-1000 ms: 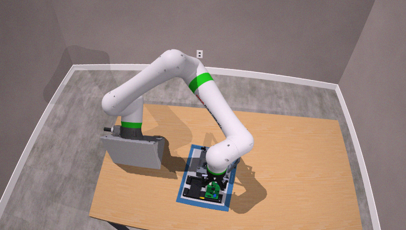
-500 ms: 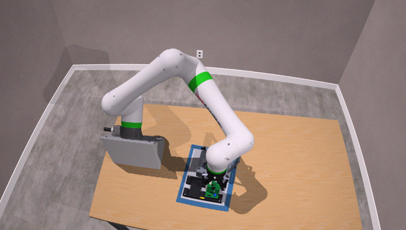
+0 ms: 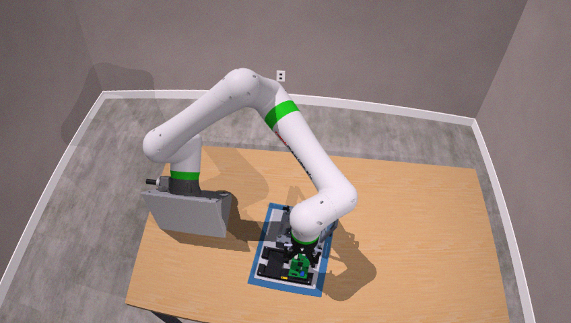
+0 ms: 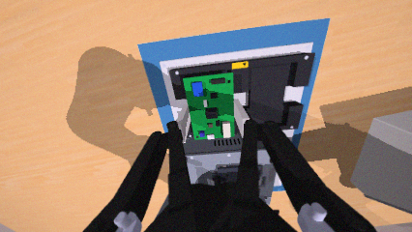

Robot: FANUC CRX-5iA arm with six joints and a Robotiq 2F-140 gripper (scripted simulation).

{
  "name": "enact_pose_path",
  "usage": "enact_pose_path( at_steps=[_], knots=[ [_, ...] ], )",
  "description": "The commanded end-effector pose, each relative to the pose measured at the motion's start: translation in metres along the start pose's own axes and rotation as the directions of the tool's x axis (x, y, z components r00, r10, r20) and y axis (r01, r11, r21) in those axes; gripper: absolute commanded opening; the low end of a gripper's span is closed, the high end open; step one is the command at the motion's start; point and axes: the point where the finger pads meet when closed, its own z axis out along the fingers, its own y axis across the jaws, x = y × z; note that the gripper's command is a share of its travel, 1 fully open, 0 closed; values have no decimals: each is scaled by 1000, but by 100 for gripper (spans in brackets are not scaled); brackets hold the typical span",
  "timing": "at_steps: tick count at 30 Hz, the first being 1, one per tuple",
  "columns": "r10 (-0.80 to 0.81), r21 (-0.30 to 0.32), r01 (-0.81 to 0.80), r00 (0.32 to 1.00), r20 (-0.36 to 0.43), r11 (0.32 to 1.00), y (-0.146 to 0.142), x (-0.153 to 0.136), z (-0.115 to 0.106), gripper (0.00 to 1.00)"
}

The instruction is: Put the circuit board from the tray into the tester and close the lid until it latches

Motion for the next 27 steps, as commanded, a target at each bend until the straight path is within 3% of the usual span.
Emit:
enact_pose_path(
  at_steps=[1, 10, 27],
  knots=[
    [0, 0, 0, 1000, 0, 1000, 0, 0, -1, 46],
    [0, 0, 0, 1000, 0, 1000, 0, 0, -9, 46],
    [0, 0, 0, 1000, 0, 1000, 0, 0, -48, 46]
  ],
)
